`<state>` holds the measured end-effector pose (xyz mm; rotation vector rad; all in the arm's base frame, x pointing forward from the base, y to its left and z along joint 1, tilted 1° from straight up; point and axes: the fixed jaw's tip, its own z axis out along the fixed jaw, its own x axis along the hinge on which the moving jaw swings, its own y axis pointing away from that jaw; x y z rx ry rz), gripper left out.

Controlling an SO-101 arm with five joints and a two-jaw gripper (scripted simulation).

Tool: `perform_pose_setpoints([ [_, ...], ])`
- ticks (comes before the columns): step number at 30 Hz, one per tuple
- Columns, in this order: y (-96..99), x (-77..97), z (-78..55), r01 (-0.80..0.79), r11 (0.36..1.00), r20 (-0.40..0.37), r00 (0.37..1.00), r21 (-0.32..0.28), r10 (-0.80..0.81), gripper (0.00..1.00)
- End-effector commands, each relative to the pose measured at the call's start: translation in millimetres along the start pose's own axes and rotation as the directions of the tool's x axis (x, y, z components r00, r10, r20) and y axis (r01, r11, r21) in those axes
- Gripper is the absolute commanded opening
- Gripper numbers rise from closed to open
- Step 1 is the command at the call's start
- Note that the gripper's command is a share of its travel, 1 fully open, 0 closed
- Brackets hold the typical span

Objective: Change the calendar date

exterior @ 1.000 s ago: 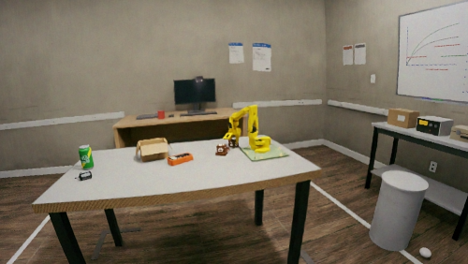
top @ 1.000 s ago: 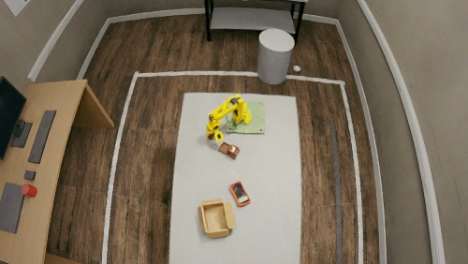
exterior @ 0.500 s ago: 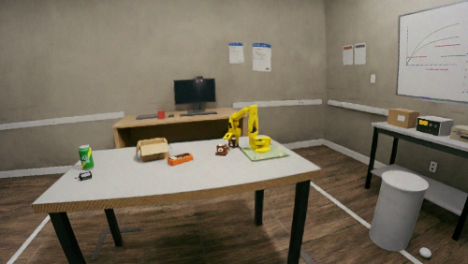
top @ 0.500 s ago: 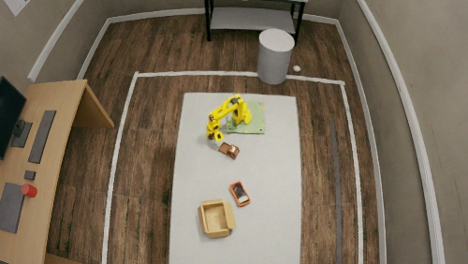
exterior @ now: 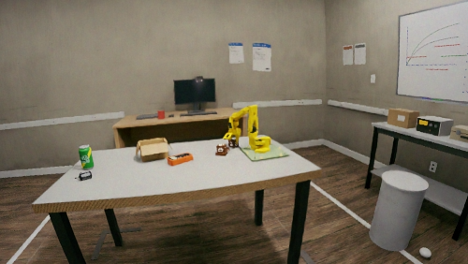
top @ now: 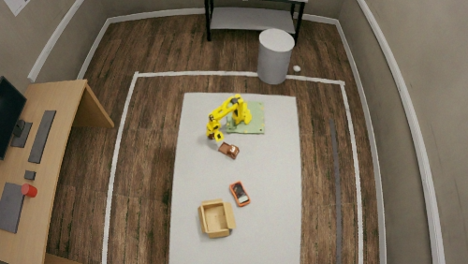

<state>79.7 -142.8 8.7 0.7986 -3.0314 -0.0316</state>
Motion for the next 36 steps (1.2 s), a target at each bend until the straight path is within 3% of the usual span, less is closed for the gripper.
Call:
perform_pose_setpoints([
  [1,-1.4,0.4,1.6,0.001,1.000,0.001,1.000,-0.003,-0.001,0.15],
  [10,-1.4,0.4,1.6,0.001,1.000,0.001,1.000,-0.003,-0.001,0.02],
  [23,-1.6,0.5,-0.1,0.001,1.000,0.001,1.000,-0.003,-0.001,0.00],
  [36,-1.1,0.9,-26.2,0.001,1.000,0.001,1.000,-0.003,-0.001,0.00],
])
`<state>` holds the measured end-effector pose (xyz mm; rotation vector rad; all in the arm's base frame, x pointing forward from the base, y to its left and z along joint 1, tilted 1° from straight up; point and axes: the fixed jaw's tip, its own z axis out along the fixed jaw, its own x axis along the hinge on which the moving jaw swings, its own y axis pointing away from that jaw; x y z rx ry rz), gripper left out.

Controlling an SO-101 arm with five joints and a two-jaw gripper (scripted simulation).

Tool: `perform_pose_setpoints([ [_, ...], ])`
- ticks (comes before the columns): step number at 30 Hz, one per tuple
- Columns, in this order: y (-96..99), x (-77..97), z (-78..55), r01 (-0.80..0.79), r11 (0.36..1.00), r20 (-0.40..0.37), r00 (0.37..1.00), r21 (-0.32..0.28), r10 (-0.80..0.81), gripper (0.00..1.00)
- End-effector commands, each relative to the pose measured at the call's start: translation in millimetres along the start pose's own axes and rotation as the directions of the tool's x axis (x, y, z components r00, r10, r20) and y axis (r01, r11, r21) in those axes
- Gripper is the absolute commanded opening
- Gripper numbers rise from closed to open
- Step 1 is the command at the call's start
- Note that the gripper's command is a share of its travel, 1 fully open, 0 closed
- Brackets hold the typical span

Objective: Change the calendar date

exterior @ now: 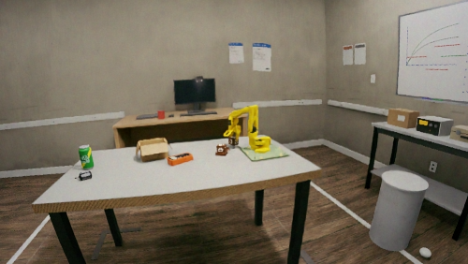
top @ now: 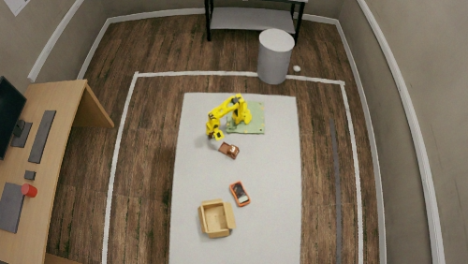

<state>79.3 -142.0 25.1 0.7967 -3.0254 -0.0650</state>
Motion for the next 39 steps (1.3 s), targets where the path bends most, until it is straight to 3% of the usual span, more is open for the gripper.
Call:
perform_pose_setpoints([
  [1,-1.7,0.9,-13.0,0.002,1.000,0.002,1.000,0.019,-0.002,0.00],
  [9,2.0,1.2,-30.1,0.002,1.000,0.002,1.000,0.019,-0.002,0.00],
  [21,2.3,-2.2,-31.9,0.022,1.000,0.001,1.000,0.020,-0.022,0.00],
  [25,2.0,-14.3,-32.1,0.095,0.995,-0.002,0.996,0.020,-0.095,0.00],
  [31,5.7,-46.4,-32.5,0.283,0.959,-0.011,0.959,0.022,-0.283,0.00],
  [33,5.7,-46.4,-32.5,0.283,0.959,-0.011,0.959,0.022,-0.283,0.00],
  [39,15.7,-77.5,-32.5,0.462,0.887,-0.019,0.887,0.022,-0.461,0.00],
])
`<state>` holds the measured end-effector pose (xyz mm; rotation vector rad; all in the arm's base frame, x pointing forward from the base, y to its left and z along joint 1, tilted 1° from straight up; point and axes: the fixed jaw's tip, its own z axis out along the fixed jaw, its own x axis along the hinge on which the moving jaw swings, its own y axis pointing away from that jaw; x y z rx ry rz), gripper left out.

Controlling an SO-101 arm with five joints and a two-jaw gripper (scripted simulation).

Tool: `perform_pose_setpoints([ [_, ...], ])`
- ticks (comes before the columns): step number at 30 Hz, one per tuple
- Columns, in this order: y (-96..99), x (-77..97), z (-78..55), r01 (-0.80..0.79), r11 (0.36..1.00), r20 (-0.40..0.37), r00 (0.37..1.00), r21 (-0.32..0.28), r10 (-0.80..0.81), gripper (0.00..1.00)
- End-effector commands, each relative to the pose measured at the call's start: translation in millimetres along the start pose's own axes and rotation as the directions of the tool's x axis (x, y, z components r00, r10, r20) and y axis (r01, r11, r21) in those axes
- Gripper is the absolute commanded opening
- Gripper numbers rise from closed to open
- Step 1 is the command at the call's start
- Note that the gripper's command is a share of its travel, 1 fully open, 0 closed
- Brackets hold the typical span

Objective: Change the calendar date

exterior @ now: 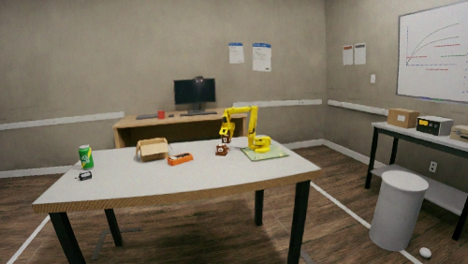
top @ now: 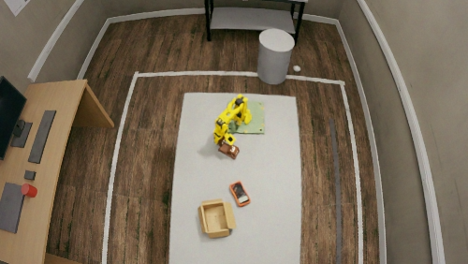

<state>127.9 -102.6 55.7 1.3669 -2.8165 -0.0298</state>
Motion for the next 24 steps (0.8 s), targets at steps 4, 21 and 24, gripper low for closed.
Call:
perform_pose_setpoints([
  [4,-1.6,-28.6,-2.6,0.163,0.987,-0.002,0.987,0.006,-0.163,0.00],
  [21,-1.2,-32.1,-2.7,0.183,0.983,-0.003,0.983,0.006,-0.183,0.00],
  [24,-1.2,-32.1,-2.7,0.183,0.983,-0.003,0.983,0.006,-0.183,0.00],
])
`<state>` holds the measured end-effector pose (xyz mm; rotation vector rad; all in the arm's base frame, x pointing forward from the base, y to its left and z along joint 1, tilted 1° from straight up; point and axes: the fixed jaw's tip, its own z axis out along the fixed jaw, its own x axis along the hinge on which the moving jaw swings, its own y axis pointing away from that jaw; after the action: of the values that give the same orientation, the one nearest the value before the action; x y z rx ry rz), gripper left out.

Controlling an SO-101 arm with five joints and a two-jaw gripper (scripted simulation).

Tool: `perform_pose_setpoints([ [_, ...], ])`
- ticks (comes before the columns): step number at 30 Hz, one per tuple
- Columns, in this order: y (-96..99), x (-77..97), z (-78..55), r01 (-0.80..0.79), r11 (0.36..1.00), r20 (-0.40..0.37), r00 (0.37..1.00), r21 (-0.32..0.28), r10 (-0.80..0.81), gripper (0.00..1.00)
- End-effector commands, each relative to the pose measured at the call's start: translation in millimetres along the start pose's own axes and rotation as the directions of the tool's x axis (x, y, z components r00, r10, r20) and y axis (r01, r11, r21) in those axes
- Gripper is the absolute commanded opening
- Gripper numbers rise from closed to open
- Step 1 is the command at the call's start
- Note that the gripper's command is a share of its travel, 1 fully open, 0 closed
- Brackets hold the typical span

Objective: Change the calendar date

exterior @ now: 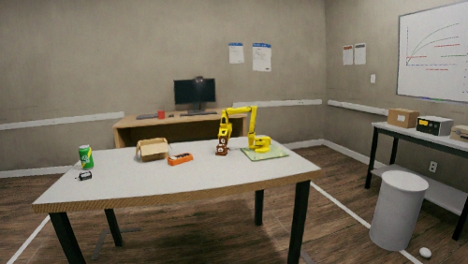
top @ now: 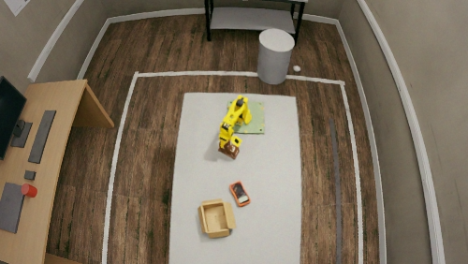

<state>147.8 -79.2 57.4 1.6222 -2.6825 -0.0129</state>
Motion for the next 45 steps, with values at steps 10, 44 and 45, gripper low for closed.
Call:
perform_pose_setpoints([
  [10,-2.3,-3.7,-5.5,-0.001,1.000,0.001,1.000,0.007,0.001,0.00],
  [44,-2.6,-3.2,-3.5,-0.009,1.000,0.002,1.000,0.007,0.009,0.00],
  [45,-2.6,-3.2,-2.8,-0.010,1.000,0.002,1.000,0.007,0.010,0.00],
])
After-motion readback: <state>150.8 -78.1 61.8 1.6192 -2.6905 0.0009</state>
